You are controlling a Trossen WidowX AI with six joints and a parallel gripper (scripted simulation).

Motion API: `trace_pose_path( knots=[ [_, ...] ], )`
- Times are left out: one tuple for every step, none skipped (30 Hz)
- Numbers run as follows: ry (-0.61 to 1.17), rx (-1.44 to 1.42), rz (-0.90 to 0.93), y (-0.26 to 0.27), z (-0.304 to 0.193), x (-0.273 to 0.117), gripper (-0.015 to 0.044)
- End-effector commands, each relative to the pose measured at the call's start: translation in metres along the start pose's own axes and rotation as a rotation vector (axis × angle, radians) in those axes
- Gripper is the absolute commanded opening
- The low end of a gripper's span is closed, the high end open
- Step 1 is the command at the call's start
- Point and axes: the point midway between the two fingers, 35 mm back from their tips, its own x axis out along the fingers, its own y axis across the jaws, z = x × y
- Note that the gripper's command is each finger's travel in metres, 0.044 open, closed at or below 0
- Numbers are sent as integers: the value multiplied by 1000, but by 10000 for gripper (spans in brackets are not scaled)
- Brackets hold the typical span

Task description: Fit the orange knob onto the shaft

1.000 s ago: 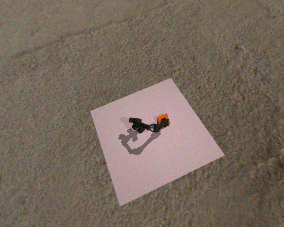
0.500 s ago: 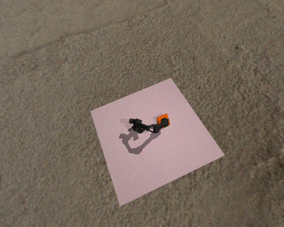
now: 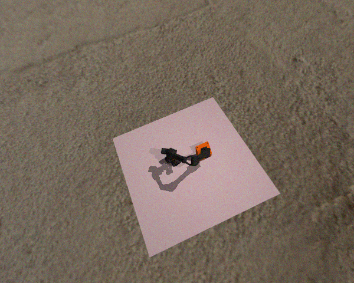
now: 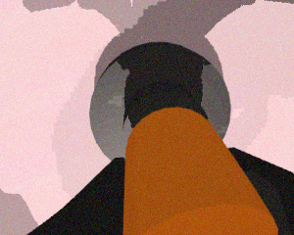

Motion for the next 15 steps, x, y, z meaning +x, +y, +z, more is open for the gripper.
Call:
trace_pose_path(
  knots=[
    [-3,3,3,1,0,1,0],
    [-3,3,3,1,0,1,0],
    [-3,3,3,1,0,1,0],
    [-3,3,3,1,-1,-1,0],
    [-3,3,3,1,-1,-2,0],
    [-3,3,3,1,-1,-3,0],
    [-3,3,3,1,-1,-4,0],
    [-3,3,3,1,0,-4,0],
    [-3,-6,3,1,0,-4,0],
    [-3,-23,3,1,0,-4,0],
    [-3,-52,3,1,0,-4,0],
    [-3,-84,3,1,0,-4,0],
    [-3,-123,3,0,0,-4,0],
    [-3,-166,3,0,1,-4,0],
    [-3,-196,2,0,1,-4,0]
  ],
)
